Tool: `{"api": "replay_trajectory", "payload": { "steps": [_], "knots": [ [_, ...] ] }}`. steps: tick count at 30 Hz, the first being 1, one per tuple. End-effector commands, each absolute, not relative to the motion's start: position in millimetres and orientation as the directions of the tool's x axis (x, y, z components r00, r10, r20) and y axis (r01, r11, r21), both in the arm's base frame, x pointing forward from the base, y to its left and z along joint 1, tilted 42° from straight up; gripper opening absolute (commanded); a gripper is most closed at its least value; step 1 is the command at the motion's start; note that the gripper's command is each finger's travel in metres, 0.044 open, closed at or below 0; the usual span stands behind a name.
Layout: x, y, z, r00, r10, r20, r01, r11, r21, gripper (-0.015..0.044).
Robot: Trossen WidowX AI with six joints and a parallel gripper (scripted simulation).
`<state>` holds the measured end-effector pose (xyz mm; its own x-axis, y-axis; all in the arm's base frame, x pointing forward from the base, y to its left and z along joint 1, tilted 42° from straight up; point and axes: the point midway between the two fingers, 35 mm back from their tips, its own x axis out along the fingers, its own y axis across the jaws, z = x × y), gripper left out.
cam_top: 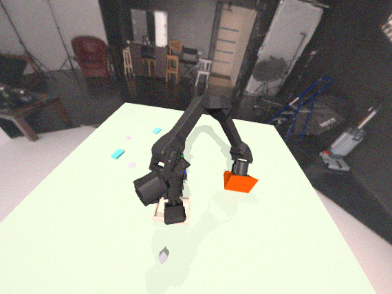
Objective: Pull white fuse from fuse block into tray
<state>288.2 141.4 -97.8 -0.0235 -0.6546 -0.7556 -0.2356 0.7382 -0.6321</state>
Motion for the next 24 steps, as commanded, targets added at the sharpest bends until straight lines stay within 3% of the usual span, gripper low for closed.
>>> {"api": "replay_trajectory", "payload": {
  "steps": [1, 4, 24],
  "knots": [
    [288, 142, -98, -0.023, -0.654, -0.756, -0.236, 0.738, -0.632, 0.0262],
    [289, 144, -95, -0.023, -0.654, -0.756, -0.236, 0.738, -0.632, 0.0330],
    [289, 164, -70, -0.021, -0.657, -0.753, -0.243, 0.734, -0.634, 0.0330]
  ]
}}
